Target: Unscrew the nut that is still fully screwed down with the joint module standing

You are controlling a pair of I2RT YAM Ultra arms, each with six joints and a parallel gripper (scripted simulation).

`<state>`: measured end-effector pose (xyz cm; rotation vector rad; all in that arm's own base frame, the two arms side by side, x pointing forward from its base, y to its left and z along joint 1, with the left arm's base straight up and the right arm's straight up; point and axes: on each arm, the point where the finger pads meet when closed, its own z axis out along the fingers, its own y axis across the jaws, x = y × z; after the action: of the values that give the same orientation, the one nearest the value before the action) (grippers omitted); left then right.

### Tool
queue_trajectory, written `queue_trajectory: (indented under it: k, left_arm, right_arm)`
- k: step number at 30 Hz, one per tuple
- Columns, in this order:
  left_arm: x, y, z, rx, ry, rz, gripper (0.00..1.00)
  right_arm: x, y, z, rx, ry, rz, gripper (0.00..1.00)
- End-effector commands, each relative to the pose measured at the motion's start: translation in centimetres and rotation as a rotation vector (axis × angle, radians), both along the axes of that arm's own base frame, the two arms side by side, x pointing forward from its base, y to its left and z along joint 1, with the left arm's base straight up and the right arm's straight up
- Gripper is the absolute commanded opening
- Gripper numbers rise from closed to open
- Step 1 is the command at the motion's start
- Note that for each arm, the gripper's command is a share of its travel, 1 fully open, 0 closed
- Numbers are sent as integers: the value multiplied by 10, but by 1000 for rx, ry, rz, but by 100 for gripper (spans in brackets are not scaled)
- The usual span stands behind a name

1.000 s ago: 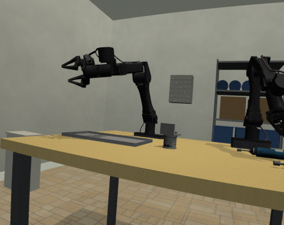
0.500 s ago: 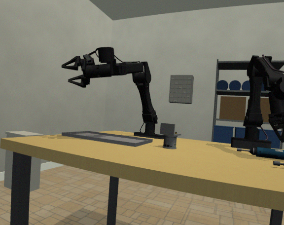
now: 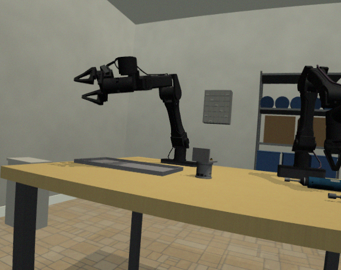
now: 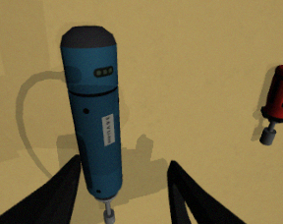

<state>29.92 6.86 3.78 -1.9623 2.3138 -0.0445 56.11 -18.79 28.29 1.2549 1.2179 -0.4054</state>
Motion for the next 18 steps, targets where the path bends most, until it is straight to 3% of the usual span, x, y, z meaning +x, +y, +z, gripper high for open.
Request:
queue_trajectory:
  k: [1, 18]
  left_arm:
    - [-14, -1, 4, -52, 80, 108, 65]
    - [-16, -5, 14, -55, 75, 120, 65]
  right_arm:
    - [-1, 0, 6, -1, -14, 0, 100]
    - [-1, 0, 6, -1, -14, 0, 100]
